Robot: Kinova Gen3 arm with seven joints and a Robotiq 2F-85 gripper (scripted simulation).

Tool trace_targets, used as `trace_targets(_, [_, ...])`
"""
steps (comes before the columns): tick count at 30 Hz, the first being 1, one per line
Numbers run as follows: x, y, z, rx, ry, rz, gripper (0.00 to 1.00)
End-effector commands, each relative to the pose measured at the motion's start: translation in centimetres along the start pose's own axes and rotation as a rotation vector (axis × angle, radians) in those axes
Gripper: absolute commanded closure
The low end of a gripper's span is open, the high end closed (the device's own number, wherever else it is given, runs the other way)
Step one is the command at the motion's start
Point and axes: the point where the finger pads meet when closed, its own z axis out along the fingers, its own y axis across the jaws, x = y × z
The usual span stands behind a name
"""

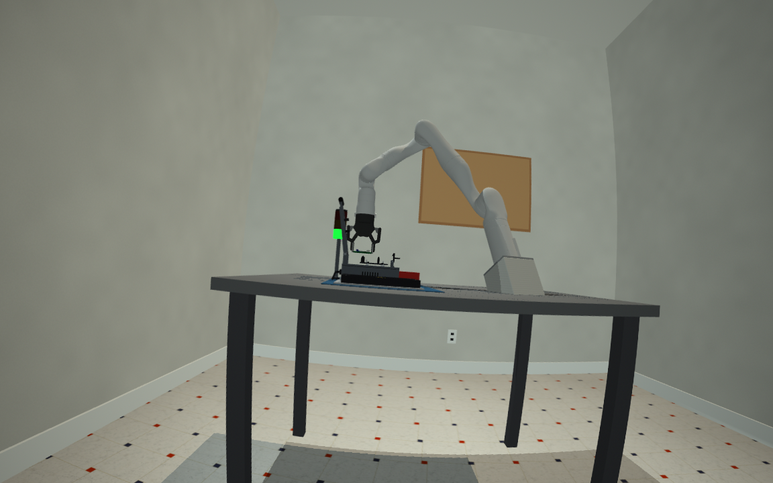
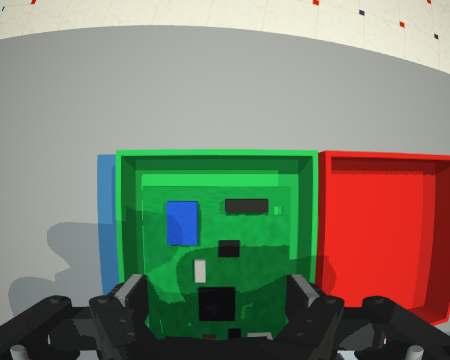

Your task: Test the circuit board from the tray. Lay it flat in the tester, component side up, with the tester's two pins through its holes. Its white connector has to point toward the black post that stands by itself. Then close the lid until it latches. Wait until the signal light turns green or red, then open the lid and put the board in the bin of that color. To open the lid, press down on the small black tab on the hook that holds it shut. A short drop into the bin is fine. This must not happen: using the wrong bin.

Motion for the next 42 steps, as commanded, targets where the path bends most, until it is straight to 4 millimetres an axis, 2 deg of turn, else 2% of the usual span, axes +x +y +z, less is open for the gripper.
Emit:
trace_targets(1, [0.0,-0.1,-0.1,0.002,0.000,0.000,0.23])
trace_targets(14, [0.0,-0.1,0.1,0.002,0.000,0.000,0.23])
trace_targets(20, [0.0,-0.1,0.7,0.002,0.000,0.000,0.23])
trace_targets(31, [0.0,-0.1,2.8,0.002,0.000,0.000,0.23])
trace_targets(42, [0.0,-0.1,6.3,0.002,0.000,0.000,0.23])
